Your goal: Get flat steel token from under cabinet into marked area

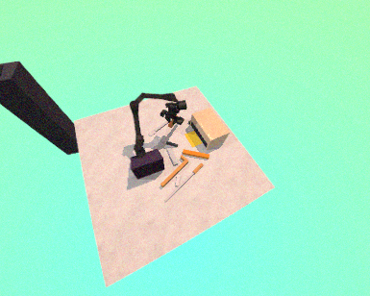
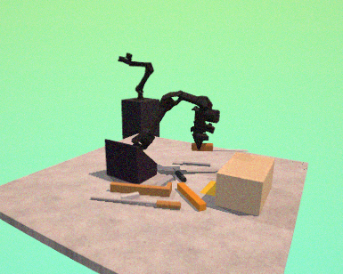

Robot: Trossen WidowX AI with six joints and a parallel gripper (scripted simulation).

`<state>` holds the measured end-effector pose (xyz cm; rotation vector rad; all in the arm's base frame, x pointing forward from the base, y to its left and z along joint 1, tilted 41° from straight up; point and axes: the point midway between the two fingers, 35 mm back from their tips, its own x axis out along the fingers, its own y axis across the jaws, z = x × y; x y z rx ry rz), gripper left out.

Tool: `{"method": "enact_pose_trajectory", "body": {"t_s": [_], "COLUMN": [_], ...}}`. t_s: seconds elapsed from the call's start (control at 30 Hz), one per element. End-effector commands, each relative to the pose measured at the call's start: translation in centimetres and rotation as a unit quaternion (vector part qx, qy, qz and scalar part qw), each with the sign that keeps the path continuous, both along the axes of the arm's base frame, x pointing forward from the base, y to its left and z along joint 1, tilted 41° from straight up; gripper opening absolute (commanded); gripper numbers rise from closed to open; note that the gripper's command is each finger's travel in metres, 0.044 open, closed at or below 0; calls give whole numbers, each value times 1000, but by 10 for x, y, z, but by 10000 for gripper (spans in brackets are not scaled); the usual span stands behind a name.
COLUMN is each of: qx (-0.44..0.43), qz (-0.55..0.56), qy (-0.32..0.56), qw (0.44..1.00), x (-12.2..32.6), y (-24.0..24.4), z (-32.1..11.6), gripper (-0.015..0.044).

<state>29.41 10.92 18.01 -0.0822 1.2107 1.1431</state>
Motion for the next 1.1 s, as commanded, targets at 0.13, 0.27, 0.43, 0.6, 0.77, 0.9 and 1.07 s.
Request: {"method": "enact_pose_trajectory", "body": {"t_s": [0.13, 0.27, 0.43, 0.6, 0.77, 0.9, 1.07], "qx": [3, 2, 0, -2, -3, -5, -7], "qz": [-29, -41, -56, -71, -86, -98, -113], "qy": [18, 29, 41, 54, 67, 77, 90], "qw": [999, 999, 998, 996, 994, 992, 989], "x": [1, 1, 1, 0, 0, 0, 0], "y": [-1, -1, -1, -1, -1, -1, -1], "z": [3, 2, 2, 2, 2, 2, 2], "gripper": [0, 0, 0, 0, 0, 0, 0]}}
